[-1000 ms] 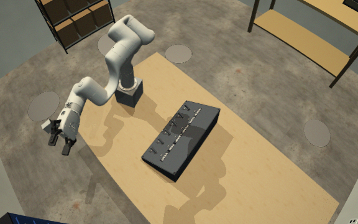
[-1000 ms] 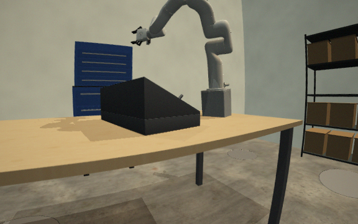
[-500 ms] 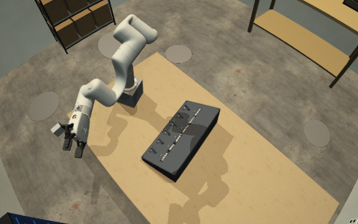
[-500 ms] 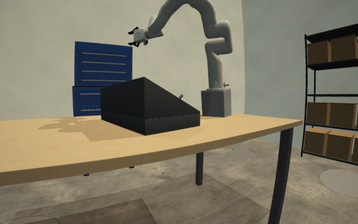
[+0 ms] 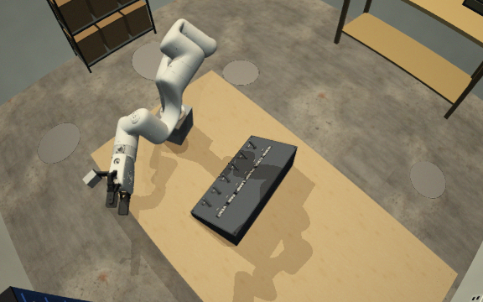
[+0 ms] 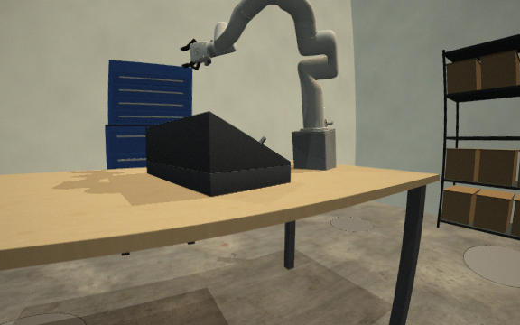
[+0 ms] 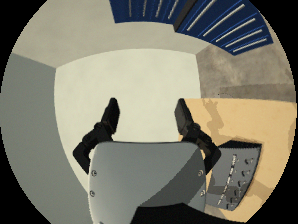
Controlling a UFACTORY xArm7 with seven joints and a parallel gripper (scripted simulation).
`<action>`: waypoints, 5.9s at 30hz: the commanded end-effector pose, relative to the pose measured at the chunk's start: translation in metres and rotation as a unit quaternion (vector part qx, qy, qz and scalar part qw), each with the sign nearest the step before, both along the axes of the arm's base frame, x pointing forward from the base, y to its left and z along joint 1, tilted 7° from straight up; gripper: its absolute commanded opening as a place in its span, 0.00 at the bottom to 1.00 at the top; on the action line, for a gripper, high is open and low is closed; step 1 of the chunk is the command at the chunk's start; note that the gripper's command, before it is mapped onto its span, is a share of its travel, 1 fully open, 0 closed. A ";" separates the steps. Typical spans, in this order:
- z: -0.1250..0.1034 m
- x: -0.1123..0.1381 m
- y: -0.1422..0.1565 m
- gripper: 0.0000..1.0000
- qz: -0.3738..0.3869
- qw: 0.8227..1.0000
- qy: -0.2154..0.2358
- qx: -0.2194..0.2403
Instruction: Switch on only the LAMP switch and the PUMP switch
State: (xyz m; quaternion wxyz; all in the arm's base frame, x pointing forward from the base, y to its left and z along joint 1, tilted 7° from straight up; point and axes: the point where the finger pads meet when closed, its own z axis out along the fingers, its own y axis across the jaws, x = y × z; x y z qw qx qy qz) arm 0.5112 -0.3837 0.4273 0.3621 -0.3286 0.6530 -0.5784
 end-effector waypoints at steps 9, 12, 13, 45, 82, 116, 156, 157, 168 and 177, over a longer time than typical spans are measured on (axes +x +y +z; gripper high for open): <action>-0.017 0.017 0.043 1.00 0.035 0.999 0.037 -0.017; -0.017 0.017 0.043 1.00 0.035 0.999 0.037 -0.017; -0.017 0.017 0.043 1.00 0.035 0.999 0.037 -0.017; -0.054 0.043 0.136 1.00 0.114 0.986 0.109 -0.060; -0.105 0.050 0.271 1.00 0.236 0.940 0.201 -0.144; -0.151 0.023 0.388 1.00 0.349 0.865 0.270 -0.241; -0.205 -0.042 0.501 1.00 0.469 0.735 0.325 -0.367; -0.205 -0.042 0.501 1.00 0.469 0.735 0.325 -0.367; -0.228 -0.079 0.538 1.00 0.513 0.666 0.339 -0.422; -0.248 -0.113 0.564 1.00 0.547 0.600 0.347 -0.470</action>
